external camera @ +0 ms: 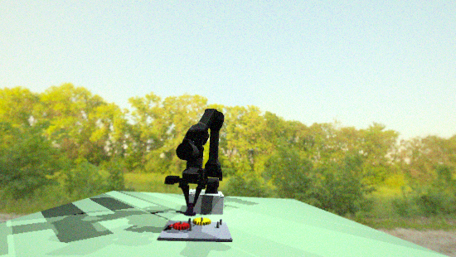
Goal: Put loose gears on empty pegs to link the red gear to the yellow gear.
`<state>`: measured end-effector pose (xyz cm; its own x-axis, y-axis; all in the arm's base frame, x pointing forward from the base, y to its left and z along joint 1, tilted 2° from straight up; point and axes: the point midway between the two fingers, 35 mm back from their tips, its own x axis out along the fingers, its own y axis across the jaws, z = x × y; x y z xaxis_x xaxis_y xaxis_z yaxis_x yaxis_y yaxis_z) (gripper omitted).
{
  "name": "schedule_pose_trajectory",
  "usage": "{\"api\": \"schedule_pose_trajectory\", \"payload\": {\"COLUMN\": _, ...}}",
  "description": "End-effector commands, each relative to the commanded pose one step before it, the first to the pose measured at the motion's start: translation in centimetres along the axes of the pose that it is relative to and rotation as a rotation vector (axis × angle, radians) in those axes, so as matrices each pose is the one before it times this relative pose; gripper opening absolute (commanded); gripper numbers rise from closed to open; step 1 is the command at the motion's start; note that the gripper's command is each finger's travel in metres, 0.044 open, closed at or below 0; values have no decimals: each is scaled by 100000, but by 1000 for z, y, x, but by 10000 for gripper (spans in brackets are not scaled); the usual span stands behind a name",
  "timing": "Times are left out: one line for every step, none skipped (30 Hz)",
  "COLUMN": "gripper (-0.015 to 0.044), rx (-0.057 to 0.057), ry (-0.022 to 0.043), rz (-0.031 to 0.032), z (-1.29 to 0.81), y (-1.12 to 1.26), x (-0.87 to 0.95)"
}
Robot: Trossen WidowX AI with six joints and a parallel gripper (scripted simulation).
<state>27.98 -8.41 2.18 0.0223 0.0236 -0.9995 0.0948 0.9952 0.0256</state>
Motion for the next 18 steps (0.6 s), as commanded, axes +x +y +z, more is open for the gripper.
{"api": "schedule_pose_trajectory", "payload": {"gripper": 0, "rx": 4718, "ry": 714, "rz": -222, "z": -118, "y": -22, "x": 757}}
{"api": "schedule_pose_trajectory", "payload": {"gripper": 0, "rx": 2022, "ry": 0, "rz": 1, "z": 3, "y": 7, "x": 135}}
{"api": "schedule_pose_trajectory", "payload": {"gripper": 0, "rx": 2313, "ry": 1, "rz": 1, "z": 1, "y": 8, "x": 145}}
{"api": "schedule_pose_trajectory", "payload": {"gripper": 0, "rx": 2544, "ry": 1, "rz": 1, "z": -2, "y": 8, "x": 152}}
{"api": "schedule_pose_trajectory", "payload": {"gripper": 0, "rx": 2689, "ry": 1, "rz": 1, "z": -5, "y": 7, "x": 155}}
{"api": "schedule_pose_trajectory", "payload": {"gripper": 0, "rx": 2760, "ry": 1, "rz": 1, "z": -8, "y": 5, "x": 156}}
{"api": "schedule_pose_trajectory", "payload": {"gripper": 0, "rx": 2776, "ry": 2, "rz": 1, "z": -10, "y": 2, "x": 156}}
{"api": "schedule_pose_trajectory", "payload": {"gripper": 0, "rx": 2748, "ry": 2, "rz": 0, "z": -11, "y": 0, "x": 156}}
{"api": "schedule_pose_trajectory", "payload": {"gripper": 0, "rx": 2678, "ry": 2, "rz": 0, "z": -11, "y": -4, "x": 155}}
{"api": "schedule_pose_trajectory", "payload": {"gripper": 0, "rx": 2567, "ry": 2, "rz": 0, "z": -10, "y": -6, "x": 155}}
{"api": "schedule_pose_trajectory", "payload": {"gripper": 0, "rx": 2418, "ry": 2, "rz": 0, "z": -8, "y": -9, "x": 155}}
{"api": "schedule_pose_trajectory", "payload": {"gripper": 0, "rx": 2239, "ry": 1, "rz": -1, "z": -6, "y": -11, "x": 152}}
{"api": "schedule_pose_trajectory", "payload": {"gripper": 0, "rx": 2325, "ry": 1, "rz": -1, "z": -4, "y": -14, "x": 147}}
{"api": "schedule_pose_trajectory", "payload": {"gripper": 0, "rx": 2154, "ry": -1, "rz": -1, "z": 0, "y": -14, "x": -103}}
{"api": "schedule_pose_trajectory", "payload": {"gripper": 0, "rx": 2347, "ry": -1, "rz": -2, "z": 4, "y": -17, "x": -99}}
{"api": "schedule_pose_trajectory", "payload": {"gripper": 0, "rx": 2397, "ry": -2, "rz": -2, "z": 12, "y": -19, "x": -89}}
{"api": "schedule_pose_trajectory", "payload": {"gripper": 0, "rx": 1529, "ry": -2, "rz": -1, "z": 20, "y": -12, "x": -46}}
{"api": "schedule_pose_trajectory", "payload": {"gripper": 0, "rx": 12, "ry": -1, "rz": 0, "z": 19, "y": 1, "x": 8}}
